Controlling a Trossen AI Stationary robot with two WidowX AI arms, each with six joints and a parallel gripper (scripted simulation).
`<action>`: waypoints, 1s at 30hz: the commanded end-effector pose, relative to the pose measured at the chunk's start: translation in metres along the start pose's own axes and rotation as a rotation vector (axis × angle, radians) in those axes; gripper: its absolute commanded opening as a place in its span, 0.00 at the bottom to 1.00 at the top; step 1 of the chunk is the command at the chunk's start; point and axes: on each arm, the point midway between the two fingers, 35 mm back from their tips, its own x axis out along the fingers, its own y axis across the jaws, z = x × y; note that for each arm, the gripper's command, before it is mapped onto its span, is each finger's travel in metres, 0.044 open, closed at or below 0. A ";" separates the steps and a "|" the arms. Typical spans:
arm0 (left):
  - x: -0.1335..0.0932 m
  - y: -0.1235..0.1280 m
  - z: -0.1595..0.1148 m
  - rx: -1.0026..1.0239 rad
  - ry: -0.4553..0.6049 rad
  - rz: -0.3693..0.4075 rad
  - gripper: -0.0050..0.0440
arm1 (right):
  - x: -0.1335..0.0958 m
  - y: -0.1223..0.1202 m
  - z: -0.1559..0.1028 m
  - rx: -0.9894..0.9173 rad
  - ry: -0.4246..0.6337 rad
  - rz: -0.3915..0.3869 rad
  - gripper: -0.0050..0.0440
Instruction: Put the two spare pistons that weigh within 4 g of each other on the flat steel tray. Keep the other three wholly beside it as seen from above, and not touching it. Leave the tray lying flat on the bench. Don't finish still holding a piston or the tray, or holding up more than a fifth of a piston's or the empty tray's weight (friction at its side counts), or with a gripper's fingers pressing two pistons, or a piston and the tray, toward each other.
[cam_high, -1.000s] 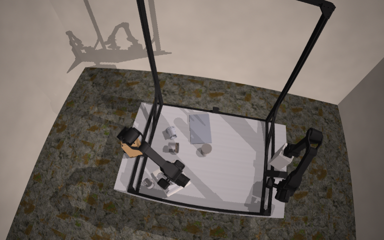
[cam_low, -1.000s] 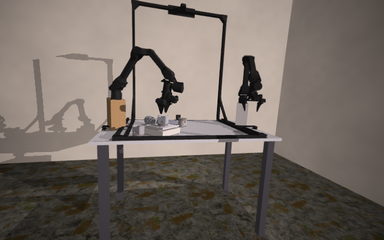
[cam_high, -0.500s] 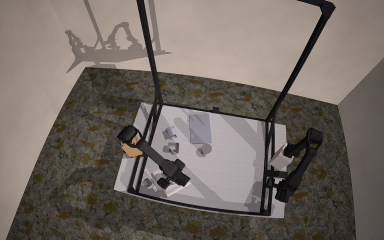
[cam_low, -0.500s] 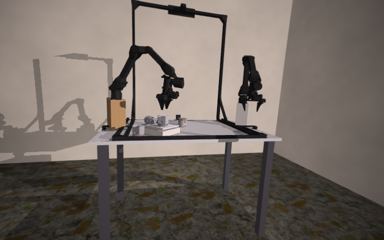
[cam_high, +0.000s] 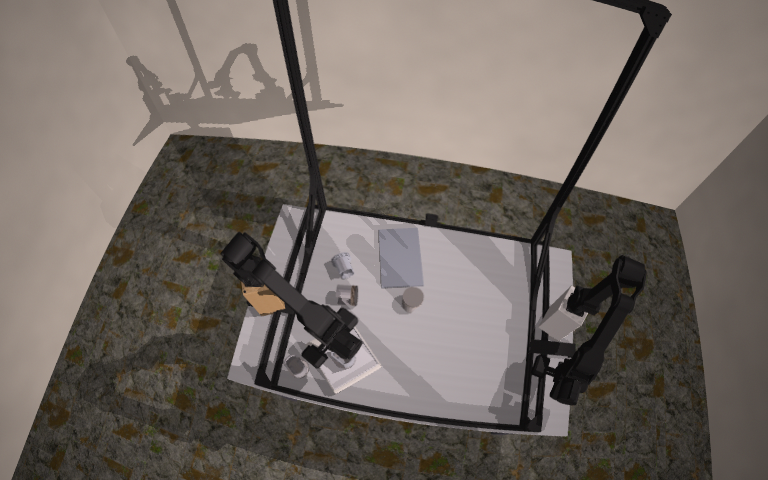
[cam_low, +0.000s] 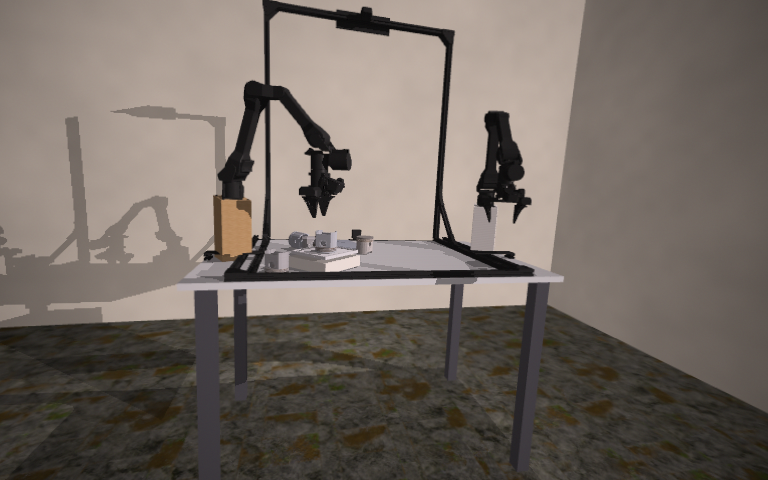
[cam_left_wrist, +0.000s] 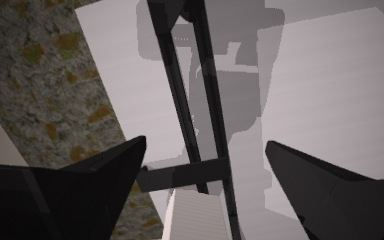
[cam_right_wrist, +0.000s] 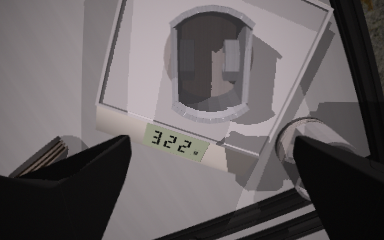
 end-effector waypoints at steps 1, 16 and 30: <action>0.000 0.000 0.000 0.001 0.000 -0.001 1.00 | 0.001 0.000 -0.022 0.001 0.002 -0.003 0.87; 0.000 0.000 0.000 0.001 0.000 -0.001 1.00 | 0.023 0.016 -0.066 0.143 -0.152 -0.030 0.87; 0.000 0.000 0.000 0.001 0.000 -0.001 1.00 | 0.046 0.034 -0.098 0.345 -0.373 -0.069 0.87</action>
